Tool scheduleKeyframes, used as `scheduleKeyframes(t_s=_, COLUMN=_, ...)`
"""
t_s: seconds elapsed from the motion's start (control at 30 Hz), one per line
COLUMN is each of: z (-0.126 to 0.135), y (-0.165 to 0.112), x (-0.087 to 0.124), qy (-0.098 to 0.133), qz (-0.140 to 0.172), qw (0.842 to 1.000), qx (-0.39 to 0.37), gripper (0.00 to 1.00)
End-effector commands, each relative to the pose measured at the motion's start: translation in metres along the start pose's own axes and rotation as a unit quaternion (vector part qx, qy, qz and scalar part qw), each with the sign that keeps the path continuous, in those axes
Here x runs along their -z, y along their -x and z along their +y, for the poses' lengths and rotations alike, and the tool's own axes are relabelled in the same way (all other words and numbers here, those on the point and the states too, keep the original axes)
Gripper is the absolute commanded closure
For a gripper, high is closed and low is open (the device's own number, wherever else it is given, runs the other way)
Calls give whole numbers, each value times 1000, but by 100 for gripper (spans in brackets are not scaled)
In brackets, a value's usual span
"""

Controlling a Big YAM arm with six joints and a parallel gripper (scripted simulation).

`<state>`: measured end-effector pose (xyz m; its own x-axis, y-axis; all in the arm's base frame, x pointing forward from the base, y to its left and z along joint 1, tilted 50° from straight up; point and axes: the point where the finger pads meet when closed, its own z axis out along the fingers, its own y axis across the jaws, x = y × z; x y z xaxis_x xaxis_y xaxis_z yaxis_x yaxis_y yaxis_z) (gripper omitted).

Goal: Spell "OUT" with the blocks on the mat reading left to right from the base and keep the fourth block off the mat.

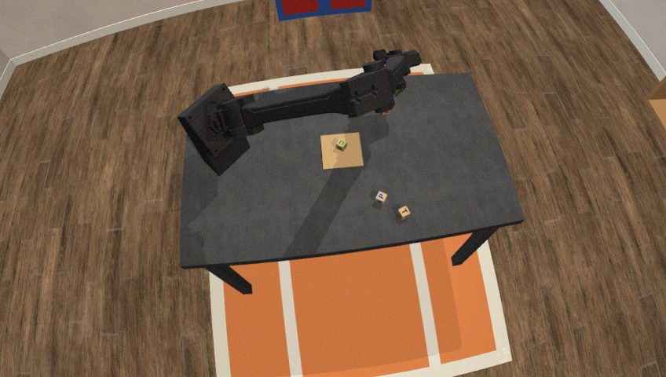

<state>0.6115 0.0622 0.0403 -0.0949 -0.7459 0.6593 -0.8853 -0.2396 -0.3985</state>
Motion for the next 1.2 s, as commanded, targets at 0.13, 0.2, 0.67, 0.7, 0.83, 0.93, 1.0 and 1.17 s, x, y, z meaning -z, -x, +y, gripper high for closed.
scheduleKeyframes(t_s=0.13, z=-1, y=0, x=-16, qy=1, qz=0, qw=1000, qx=1, gripper=37)
scheduleKeyframes(t_s=0.2, z=-2, y=-1, x=-19, qy=0, qz=0, qw=1000, qx=1, gripper=37)
scheduleKeyframes(t_s=0.67, z=-10, y=-3, x=-37, qy=-5, qz=0, qw=1000, qx=-5, gripper=37)
scheduleKeyframes(t_s=0.7, z=-8, y=-3, x=-38, qy=-4, qz=0, qw=1000, qx=-4, gripper=37)
scheduleKeyframes(t_s=0.83, z=-8, y=-3, x=-42, qy=-4, qz=0, qw=1000, qx=-3, gripper=37)
scheduleKeyframes(t_s=0.93, z=-9, y=-3, x=-46, qy=-5, qz=1, qw=1000, qx=-4, gripper=37)
scheduleKeyframes(t_s=1.0, z=-9, y=-3, x=-48, qy=-5, qz=1, qw=1000, qx=-4, gripper=37)
scheduleKeyframes(t_s=1.17, z=-7, y=-3, x=-53, qy=-4, qz=1, qw=1000, qx=-3, gripper=37)
